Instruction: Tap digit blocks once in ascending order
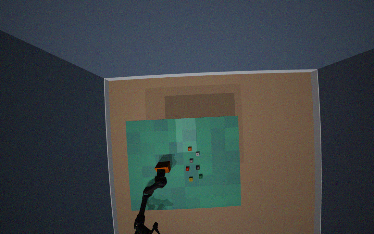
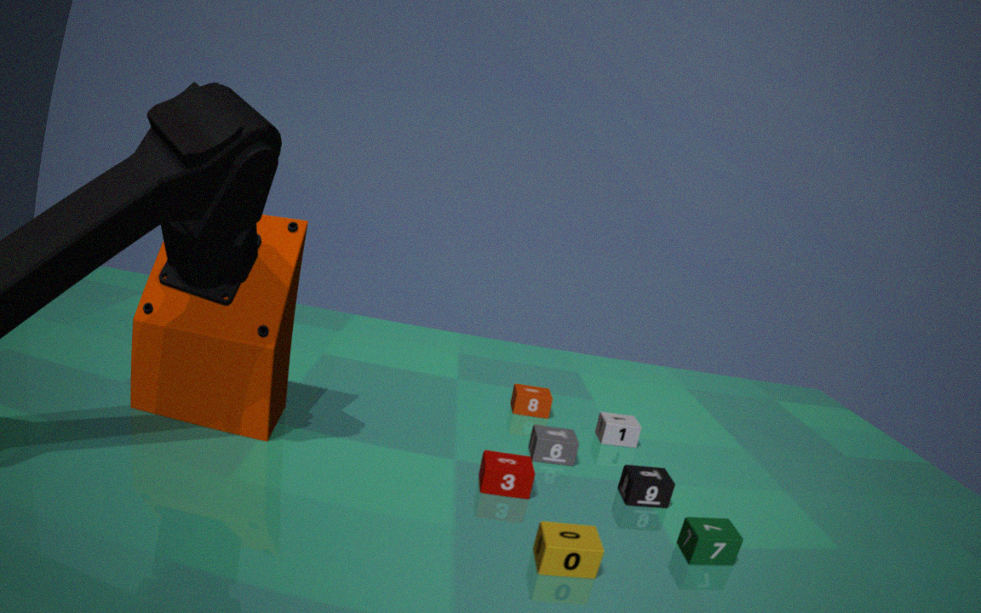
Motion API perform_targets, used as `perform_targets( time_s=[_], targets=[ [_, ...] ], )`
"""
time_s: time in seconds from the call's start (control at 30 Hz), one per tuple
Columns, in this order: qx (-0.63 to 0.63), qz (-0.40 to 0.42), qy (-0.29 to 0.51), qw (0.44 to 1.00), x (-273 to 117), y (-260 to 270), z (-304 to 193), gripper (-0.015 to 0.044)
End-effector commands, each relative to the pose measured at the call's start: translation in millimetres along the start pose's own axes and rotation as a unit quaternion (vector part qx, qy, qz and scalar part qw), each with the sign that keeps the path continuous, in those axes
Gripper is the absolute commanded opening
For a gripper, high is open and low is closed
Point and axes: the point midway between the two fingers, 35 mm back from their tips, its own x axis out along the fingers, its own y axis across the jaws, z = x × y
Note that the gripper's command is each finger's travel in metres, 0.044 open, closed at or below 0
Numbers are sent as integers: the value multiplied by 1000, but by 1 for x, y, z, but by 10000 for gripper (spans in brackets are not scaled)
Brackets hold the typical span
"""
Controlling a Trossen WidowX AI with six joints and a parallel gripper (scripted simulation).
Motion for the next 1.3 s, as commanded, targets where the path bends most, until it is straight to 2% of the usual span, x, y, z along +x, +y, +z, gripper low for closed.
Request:
perform_targets(
  time_s=[0.0, 0.07, 0.13, 0.27, 0.37, 0.5, 0.7, 0.87, 1.0, 1.17, 1.27],
  targets=[
    [-3, 1, 4, 1000, 2, 1, -3, 400],
    [-25, 5, 37, 999, 14, 10, -31, 400],
    [-105, -35, 59, 992, 38, 23, -74, 400],
    [-199, -87, 83, 973, 67, 27, -124, 400],
    [-293, -146, 111, 938, 97, 17, -173, 400],
    [-415, -236, 155, 865, 137, -18, -236, 400],
    [-554, -374, 236, 705, 178, -111, -300, 400],
    [-616, -483, 316, 537, 185, -207, -320, 400],
    [-625, -556, 386, 389, 169, -284, -317, 400],
    [-585, -622, 479, 205, 124, -363, -297, 400],
    [-569, -632, 500, 165, 110, -377, -291, 400]
  ],
)
